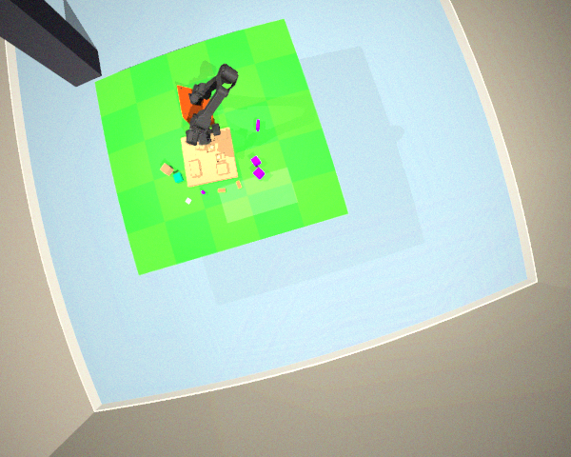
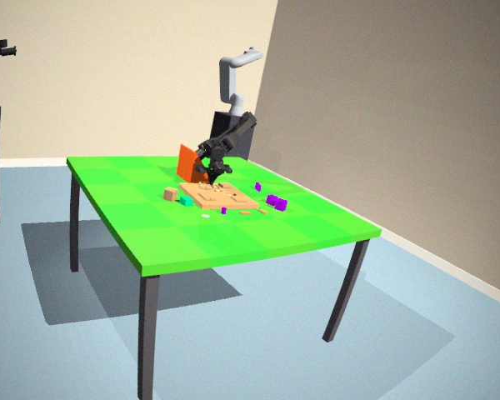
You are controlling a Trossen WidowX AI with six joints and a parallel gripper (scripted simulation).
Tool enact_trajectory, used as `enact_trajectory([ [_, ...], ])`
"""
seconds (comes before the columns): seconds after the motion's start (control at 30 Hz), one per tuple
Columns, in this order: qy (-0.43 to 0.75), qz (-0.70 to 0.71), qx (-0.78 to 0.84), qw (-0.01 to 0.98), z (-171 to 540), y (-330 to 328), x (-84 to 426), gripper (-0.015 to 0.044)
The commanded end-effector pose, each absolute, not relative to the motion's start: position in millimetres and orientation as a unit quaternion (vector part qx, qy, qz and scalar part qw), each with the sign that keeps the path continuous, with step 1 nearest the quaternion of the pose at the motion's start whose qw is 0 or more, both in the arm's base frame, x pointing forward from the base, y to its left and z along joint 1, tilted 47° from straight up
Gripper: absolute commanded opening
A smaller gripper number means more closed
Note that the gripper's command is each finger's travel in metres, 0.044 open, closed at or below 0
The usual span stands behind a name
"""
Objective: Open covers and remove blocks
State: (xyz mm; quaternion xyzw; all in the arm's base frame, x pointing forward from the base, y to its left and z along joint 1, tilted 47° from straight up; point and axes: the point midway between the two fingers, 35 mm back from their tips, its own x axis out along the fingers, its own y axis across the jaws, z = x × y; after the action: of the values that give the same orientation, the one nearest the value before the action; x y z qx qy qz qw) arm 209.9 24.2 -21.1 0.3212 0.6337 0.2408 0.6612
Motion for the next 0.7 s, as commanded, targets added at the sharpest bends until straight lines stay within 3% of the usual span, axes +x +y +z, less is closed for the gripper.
enact_trajectory([
  [0.0,0.637,0.241,0.321,0.658,-24.3,24.2,205.4,0.0000],
  [0.67,0.637,0.240,0.321,0.658,-35.7,12.3,192.3,0.0000],
])
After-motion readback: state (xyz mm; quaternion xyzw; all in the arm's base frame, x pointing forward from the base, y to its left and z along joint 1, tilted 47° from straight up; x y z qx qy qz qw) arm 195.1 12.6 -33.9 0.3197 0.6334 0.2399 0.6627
